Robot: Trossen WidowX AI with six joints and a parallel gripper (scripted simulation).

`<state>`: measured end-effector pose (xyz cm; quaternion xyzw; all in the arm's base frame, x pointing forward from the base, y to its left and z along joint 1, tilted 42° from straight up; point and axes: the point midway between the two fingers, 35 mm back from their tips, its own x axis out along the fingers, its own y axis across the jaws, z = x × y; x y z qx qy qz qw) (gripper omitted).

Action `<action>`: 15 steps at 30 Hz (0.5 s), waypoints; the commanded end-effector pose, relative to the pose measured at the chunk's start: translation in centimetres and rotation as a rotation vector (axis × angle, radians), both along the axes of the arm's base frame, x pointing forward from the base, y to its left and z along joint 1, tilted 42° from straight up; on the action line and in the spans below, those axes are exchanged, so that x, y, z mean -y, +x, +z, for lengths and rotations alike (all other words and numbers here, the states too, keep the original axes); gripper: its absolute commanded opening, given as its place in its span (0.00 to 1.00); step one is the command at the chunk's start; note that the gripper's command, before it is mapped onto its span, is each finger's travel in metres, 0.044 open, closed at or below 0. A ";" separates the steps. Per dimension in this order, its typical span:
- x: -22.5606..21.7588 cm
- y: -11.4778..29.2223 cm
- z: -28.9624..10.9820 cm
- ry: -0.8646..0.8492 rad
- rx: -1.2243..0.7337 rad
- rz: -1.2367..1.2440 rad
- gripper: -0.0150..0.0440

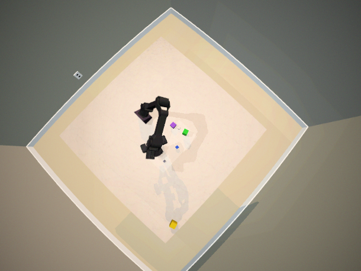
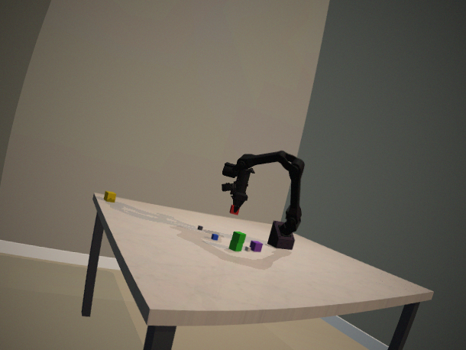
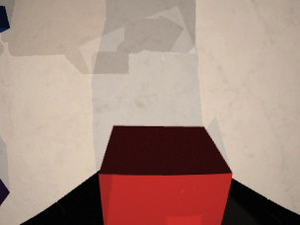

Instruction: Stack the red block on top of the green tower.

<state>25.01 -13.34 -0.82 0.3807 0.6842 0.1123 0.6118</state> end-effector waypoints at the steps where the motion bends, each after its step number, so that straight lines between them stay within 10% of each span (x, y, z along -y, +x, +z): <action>1: 0.0 0.0 0.0 0.000 0.000 0.001 0.25; 15: -3.2 4.1 4.3 -0.027 -0.004 -0.001 0.25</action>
